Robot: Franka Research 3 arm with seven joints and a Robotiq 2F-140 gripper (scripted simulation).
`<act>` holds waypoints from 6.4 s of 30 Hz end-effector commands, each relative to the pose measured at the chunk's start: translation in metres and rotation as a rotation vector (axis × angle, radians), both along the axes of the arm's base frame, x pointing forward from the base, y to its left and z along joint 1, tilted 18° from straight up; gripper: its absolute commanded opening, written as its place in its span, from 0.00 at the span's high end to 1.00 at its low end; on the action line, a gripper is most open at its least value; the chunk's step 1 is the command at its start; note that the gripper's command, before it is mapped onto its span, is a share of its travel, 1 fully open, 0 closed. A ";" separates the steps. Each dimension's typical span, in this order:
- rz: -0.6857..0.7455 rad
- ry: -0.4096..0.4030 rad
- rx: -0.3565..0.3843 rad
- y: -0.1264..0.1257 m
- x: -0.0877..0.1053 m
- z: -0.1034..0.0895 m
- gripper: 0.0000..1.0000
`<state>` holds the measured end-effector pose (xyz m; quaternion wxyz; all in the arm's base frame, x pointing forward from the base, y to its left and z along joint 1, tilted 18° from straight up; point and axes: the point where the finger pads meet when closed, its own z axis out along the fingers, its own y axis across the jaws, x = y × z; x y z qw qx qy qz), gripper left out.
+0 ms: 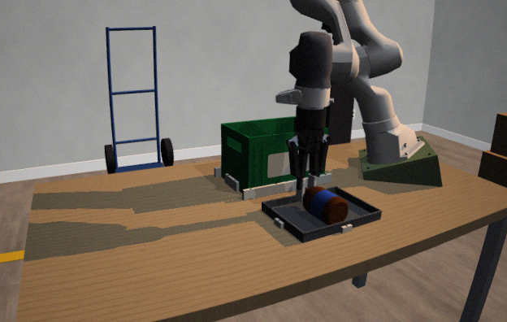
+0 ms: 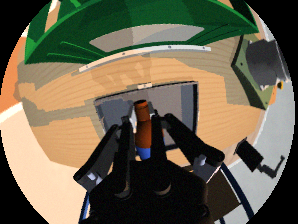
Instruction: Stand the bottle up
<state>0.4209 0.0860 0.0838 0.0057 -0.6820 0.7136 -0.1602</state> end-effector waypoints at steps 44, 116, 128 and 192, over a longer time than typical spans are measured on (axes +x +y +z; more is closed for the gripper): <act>-0.003 -0.001 0.000 0.000 0.000 0.001 1.00; -0.003 -0.001 0.000 0.015 -0.016 0.066 1.00; -0.003 -0.001 0.000 0.019 -0.020 0.085 1.00; -0.003 -0.001 0.000 0.034 -0.036 0.150 1.00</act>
